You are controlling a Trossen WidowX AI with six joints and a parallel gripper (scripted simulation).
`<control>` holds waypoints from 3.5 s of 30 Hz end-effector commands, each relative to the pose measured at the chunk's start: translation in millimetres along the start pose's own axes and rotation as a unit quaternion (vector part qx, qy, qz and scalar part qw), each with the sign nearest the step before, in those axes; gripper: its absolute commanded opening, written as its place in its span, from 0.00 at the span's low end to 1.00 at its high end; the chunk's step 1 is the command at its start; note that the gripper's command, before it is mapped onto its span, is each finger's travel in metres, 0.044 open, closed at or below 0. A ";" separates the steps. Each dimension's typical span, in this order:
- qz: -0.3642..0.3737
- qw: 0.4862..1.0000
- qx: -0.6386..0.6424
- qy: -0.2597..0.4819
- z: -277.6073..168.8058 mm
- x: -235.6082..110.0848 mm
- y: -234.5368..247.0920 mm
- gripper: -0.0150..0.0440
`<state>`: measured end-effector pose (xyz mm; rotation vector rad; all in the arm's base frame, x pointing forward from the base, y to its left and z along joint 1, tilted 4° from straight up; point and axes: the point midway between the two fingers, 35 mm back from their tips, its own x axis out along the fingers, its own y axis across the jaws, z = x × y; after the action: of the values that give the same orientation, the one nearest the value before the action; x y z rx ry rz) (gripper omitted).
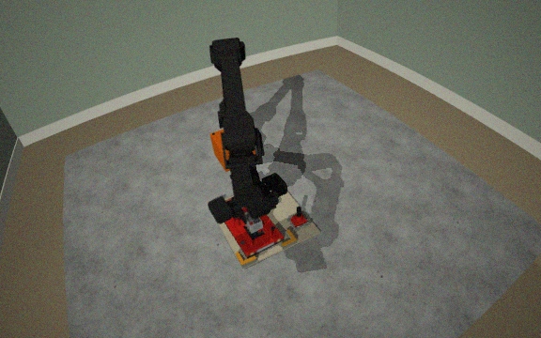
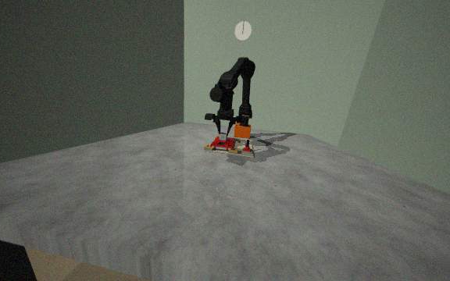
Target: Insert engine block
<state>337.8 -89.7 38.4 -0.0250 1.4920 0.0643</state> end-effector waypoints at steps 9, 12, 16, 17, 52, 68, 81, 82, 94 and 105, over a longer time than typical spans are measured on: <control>0.001 1.000 0.010 -0.001 0.6 1.2 0.4 0.52; 0.001 1.000 0.008 -0.001 0.5 2.3 0.5 0.52; 0.001 1.000 0.004 -0.001 0.6 3.3 0.5 0.52; 0.001 1.000 0.004 -0.001 0.6 3.5 0.5 0.52; 0.001 1.000 0.007 -0.001 0.6 12.1 0.6 0.52; 0.001 1.000 0.006 -0.001 0.6 16.1 0.7 0.52; 0.001 1.000 0.005 -0.001 0.6 19.3 0.7 0.52; 0.001 1.000 0.005 -0.001 0.6 19.6 0.7 0.52; 0.001 1.000 0.005 -0.001 0.5 22.6 0.8 0.52; 0.001 1.000 0.006 -0.001 0.5 25.4 0.8 0.52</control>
<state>340.3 -88.8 14.4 -0.0208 1.4905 0.0601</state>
